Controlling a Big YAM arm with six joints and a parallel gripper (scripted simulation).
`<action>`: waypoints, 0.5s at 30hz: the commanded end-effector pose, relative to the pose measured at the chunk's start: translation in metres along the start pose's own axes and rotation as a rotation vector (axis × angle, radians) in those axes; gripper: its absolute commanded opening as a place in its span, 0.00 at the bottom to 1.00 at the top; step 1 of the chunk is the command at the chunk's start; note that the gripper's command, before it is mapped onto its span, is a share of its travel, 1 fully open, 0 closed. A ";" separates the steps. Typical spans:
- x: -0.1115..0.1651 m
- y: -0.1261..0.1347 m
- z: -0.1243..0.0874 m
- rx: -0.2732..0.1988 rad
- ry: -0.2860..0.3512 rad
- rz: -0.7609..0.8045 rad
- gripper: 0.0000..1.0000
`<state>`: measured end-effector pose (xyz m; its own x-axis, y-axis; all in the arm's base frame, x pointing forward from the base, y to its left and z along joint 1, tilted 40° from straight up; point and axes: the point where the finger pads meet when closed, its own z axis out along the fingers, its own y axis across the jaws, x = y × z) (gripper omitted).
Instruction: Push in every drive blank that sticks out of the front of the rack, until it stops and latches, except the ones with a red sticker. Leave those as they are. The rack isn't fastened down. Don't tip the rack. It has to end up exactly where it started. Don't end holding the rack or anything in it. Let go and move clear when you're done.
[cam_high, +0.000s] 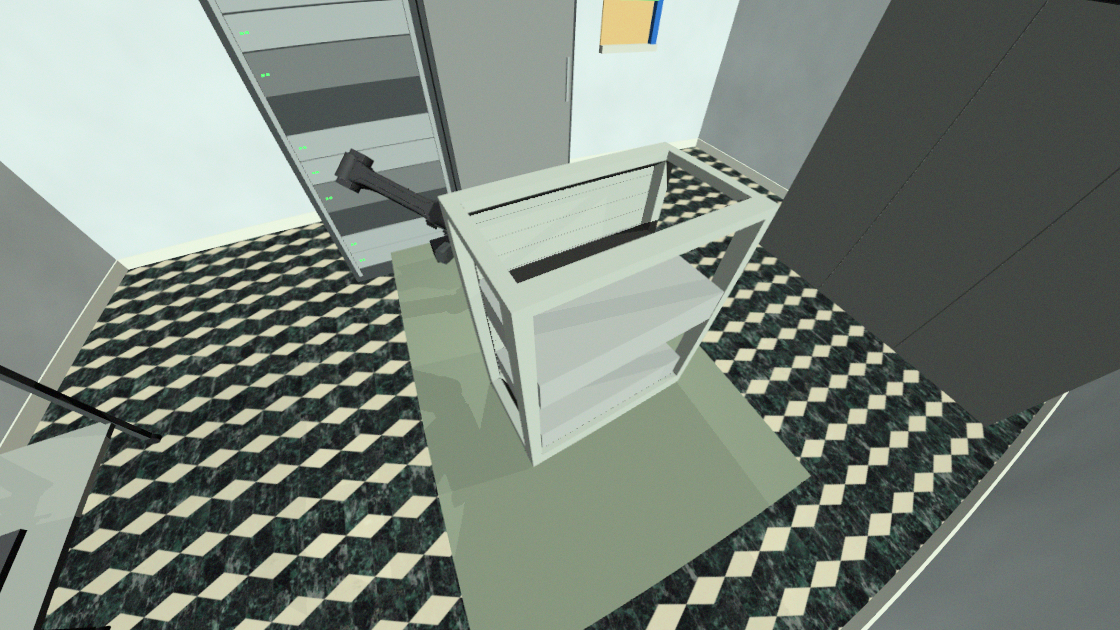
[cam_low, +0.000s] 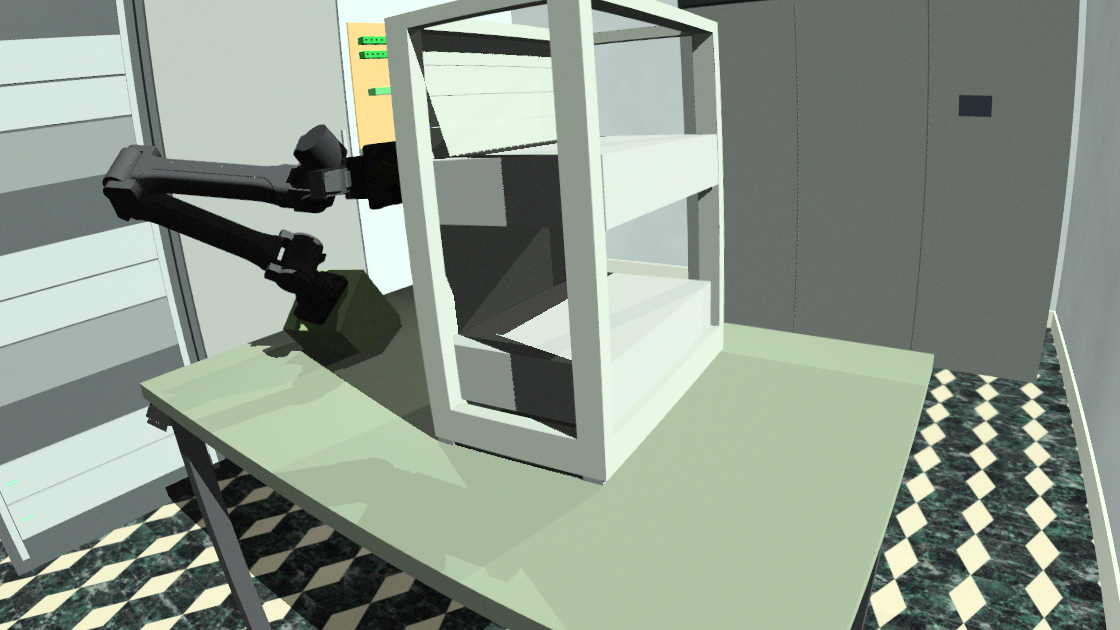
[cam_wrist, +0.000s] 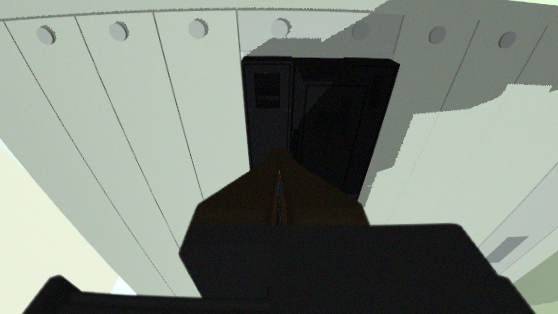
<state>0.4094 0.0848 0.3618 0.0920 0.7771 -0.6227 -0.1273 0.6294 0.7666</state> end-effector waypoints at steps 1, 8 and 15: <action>0.004 0.003 -0.026 -0.010 0.017 -0.002 0.00; 0.004 0.001 -0.074 -0.009 0.016 -0.007 0.00; 0.004 0.000 -0.089 -0.010 0.015 -0.007 0.00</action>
<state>0.3276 0.0814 0.3533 0.1002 0.7888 -0.6064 -0.1445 0.6146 0.7755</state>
